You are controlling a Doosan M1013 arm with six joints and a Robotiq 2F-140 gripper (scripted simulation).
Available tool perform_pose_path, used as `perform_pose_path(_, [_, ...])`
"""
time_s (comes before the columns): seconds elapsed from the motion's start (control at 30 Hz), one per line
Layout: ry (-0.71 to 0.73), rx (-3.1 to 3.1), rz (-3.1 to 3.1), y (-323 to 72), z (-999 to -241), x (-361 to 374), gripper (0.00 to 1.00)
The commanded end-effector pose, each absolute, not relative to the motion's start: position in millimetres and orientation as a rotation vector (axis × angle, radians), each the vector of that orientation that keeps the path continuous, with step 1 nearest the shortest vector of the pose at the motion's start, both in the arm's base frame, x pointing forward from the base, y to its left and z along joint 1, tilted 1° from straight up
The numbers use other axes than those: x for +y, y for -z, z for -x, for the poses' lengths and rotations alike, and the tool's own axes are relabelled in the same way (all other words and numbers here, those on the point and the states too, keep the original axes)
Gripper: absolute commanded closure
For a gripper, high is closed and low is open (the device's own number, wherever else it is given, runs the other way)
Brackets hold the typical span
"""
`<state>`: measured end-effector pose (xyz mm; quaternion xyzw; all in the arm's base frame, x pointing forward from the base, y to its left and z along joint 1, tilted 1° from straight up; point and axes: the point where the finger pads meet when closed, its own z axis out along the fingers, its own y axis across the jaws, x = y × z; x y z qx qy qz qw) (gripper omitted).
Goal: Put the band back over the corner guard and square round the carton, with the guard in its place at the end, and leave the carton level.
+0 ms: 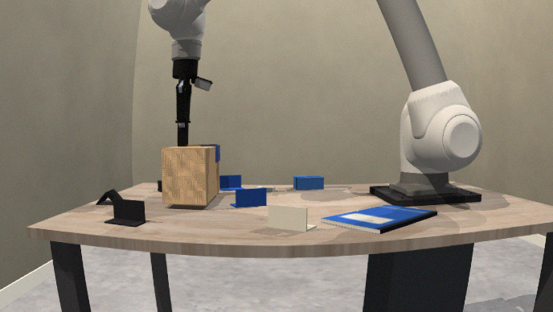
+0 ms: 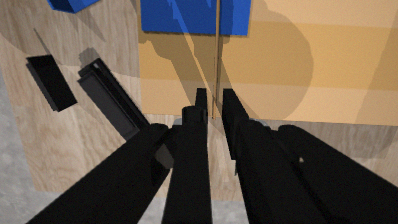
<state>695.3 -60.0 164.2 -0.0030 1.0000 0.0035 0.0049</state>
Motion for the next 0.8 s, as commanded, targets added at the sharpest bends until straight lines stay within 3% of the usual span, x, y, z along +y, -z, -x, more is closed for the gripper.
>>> perform_pose_path(0.0, [-0.011,3.131,0.009,-165.0,-695.6,-59.9,0.82])
perform_pose_path(0.33, [-0.011,3.131,0.009,-165.0,-695.6,-59.9,0.82])
perform_pose_path(0.37, [-0.011,3.131,0.009,-165.0,-695.6,-59.9,0.90])
perform_pose_path(0.77, [-0.011,3.131,0.009,-165.0,-695.6,-59.9,0.90])
